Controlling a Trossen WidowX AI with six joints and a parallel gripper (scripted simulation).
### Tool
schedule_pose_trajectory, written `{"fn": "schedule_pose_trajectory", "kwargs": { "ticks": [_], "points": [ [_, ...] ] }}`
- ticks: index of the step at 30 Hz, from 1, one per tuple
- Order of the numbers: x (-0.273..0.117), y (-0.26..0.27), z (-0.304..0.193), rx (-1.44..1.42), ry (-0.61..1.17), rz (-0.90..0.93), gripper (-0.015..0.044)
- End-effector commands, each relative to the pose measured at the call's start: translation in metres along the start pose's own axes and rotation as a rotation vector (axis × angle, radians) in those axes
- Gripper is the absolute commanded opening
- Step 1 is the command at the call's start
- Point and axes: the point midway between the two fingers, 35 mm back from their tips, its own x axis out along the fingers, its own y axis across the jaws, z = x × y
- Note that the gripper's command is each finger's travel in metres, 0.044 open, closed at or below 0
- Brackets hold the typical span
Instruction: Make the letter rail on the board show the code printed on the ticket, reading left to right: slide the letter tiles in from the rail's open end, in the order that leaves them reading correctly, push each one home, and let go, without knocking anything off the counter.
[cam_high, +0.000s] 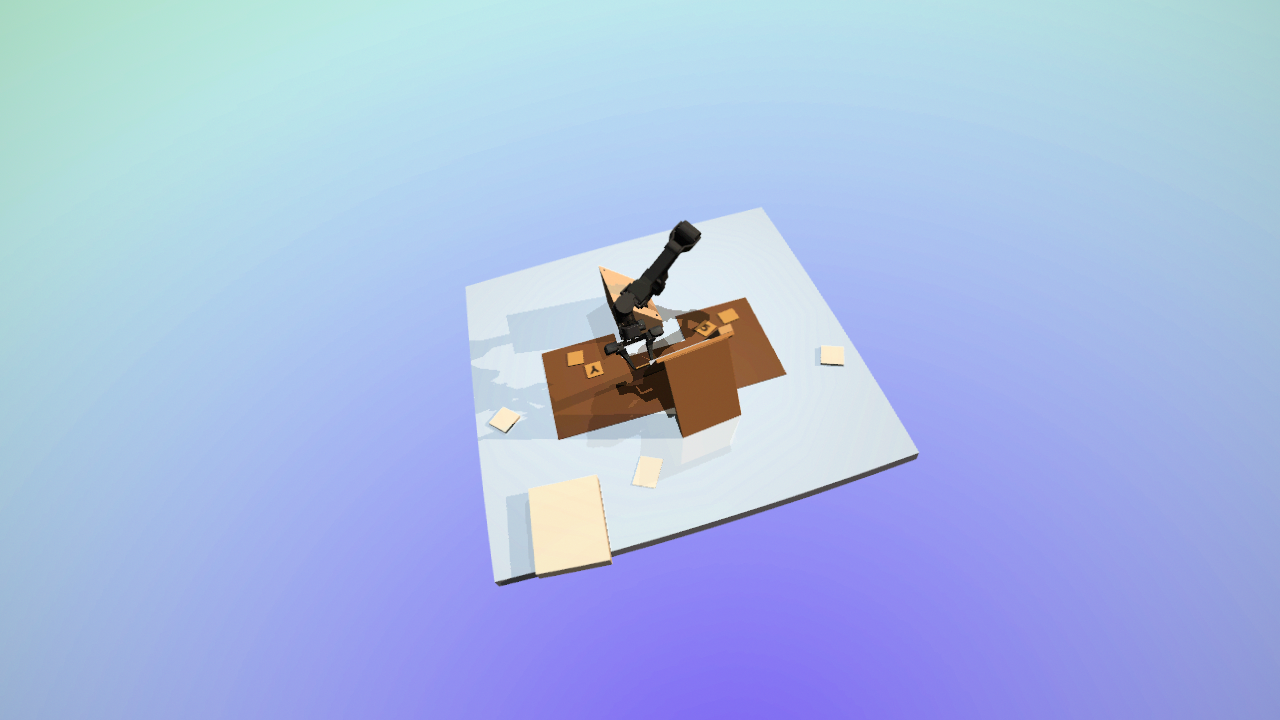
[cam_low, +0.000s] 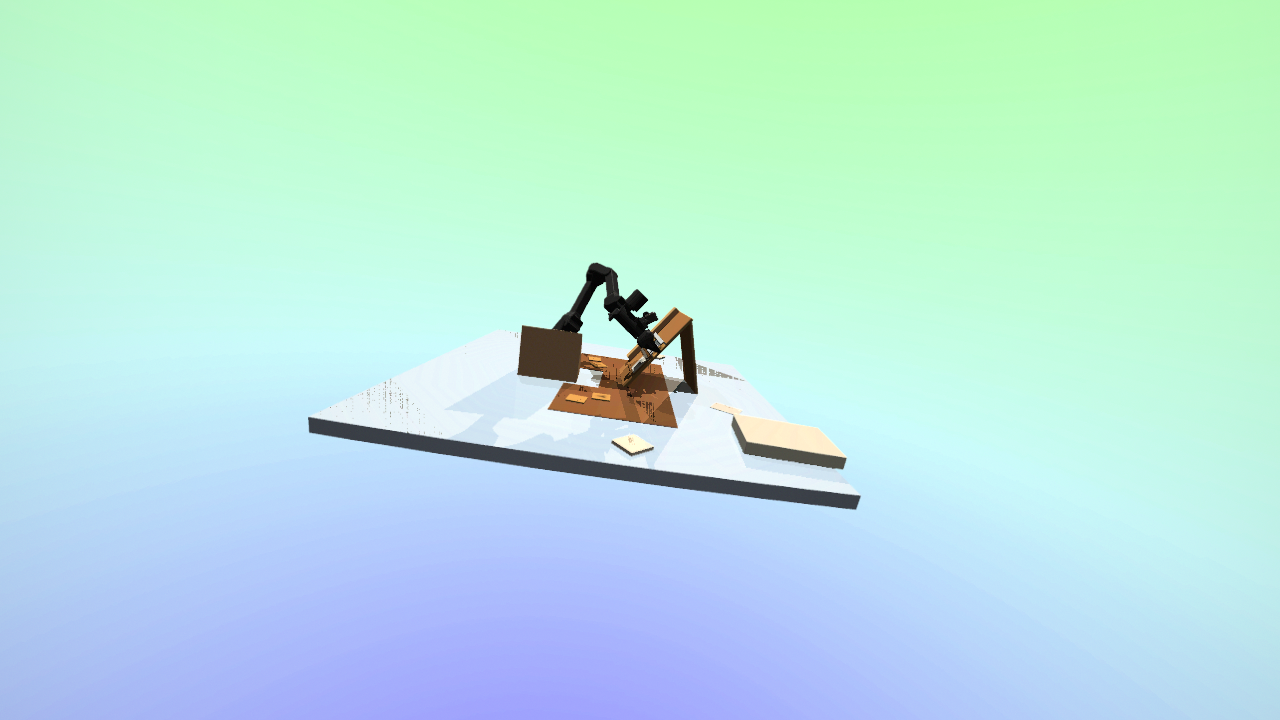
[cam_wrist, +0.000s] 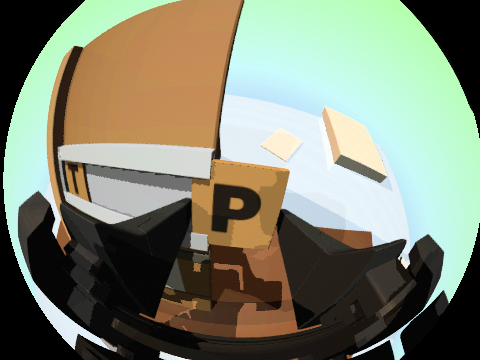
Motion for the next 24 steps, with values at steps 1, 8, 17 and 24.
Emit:
{"fn": "schedule_pose_trajectory", "kwargs": {
  "ticks": [1, 8, 17, 24],
  "points": [
    [0.0, 0.002, 0.002, -0.002, -0.004, -0.005, 0.0],
    [0.0, 0.005, 0.002, -0.002, -0.004, -0.005, 0.0],
    [0.0, 0.01, 0.002, -0.002, -0.004, -0.004, 0.0],
    [0.0, 0.013, 0.002, -0.002, -0.004, -0.004, 0.0]
  ]
}}
